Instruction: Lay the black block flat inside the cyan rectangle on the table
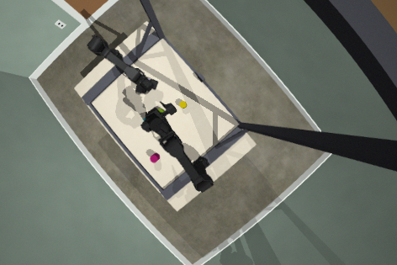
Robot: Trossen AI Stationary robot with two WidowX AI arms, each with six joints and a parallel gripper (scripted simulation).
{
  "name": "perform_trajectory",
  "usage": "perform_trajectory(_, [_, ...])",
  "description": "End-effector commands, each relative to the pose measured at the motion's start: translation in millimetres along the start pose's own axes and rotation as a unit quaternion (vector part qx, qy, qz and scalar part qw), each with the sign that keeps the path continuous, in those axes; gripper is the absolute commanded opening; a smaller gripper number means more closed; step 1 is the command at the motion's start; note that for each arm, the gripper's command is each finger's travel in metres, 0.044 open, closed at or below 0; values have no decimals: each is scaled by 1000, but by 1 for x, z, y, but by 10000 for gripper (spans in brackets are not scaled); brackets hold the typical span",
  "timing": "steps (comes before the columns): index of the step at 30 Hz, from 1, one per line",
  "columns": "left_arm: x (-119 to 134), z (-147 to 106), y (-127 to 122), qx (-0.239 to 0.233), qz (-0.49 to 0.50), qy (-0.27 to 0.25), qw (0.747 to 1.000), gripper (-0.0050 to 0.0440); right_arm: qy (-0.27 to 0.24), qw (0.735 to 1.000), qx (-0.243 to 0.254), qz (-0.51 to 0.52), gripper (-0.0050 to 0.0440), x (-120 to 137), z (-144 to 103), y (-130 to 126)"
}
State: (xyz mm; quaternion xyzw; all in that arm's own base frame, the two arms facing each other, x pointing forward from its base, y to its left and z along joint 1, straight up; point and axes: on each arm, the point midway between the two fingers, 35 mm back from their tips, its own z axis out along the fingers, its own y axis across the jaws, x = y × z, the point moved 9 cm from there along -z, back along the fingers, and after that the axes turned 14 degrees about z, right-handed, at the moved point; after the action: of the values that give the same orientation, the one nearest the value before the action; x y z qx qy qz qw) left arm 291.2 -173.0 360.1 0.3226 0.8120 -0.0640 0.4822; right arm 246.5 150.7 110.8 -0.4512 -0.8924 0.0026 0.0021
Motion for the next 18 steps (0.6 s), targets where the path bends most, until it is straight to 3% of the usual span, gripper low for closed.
perform_trajectory(1, [-5, -6, 1, -2, -1, -11, 1000, 440, -2, 1000, -5, 0, 260, 1, 2, 1])
perform_trajectory(6, [-5, -6, 1, -2, -1, -11, 1000, 440, -2, 1000, -15, 0, 201, 0, -4, 3])
perform_trajectory(15, [-5, -6, 1, -2, -1, -11, 1000, 440, -2, 1000, -15, 0, 141, 0, -4, 3])
perform_trajectory(18, [-5, -6, 1, -2, -1, -11, 1000, 440, -2, 1000, -15, 0, 141, 0, -4, 3])
